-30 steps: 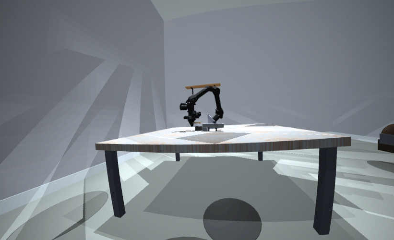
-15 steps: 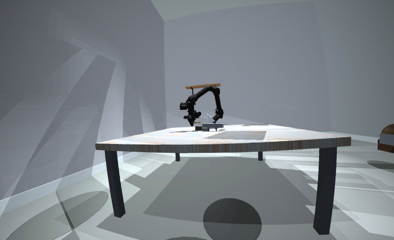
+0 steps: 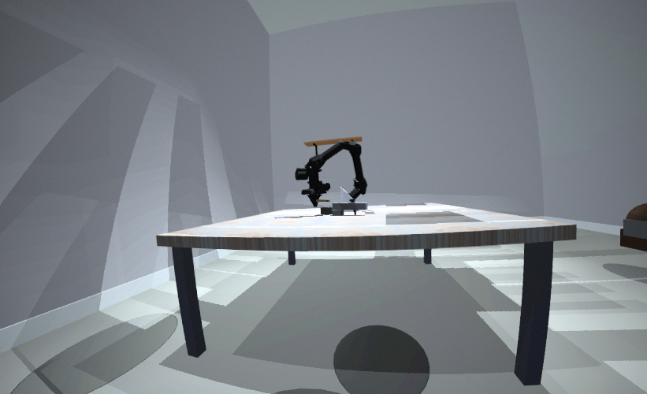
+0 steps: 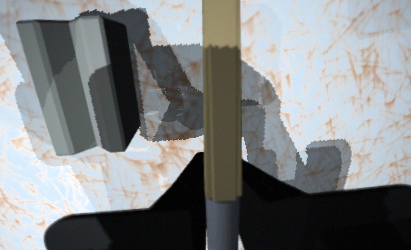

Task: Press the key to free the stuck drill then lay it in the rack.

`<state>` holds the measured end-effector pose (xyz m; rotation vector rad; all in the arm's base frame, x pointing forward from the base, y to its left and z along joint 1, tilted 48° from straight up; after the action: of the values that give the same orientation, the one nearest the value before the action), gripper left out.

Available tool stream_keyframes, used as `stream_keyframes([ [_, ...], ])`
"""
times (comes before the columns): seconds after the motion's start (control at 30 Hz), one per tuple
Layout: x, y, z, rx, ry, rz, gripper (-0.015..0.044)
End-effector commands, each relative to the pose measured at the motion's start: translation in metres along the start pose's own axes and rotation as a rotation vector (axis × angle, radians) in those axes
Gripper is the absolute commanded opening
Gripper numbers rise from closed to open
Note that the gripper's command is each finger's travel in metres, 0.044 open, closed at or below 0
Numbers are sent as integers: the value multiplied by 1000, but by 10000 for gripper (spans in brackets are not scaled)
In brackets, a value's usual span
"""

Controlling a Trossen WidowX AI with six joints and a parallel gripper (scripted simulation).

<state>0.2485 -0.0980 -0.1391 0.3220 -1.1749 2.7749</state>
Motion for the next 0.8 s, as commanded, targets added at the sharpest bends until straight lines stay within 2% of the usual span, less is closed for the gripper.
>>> stream_keyframes([
  [0.0, -1, 0, 3, 5, 3, 6, 0],
  [0.77, -2, -1, 7, 5, 3, 6, 0],
])
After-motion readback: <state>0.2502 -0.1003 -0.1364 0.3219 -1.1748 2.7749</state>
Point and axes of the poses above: the point midway between the two fingers, 35 mm back from their tips, its own z axis back along the fingers, its own x axis across the jaws, y = z × x, the point moved 2 cm from there along z, back along the fingers
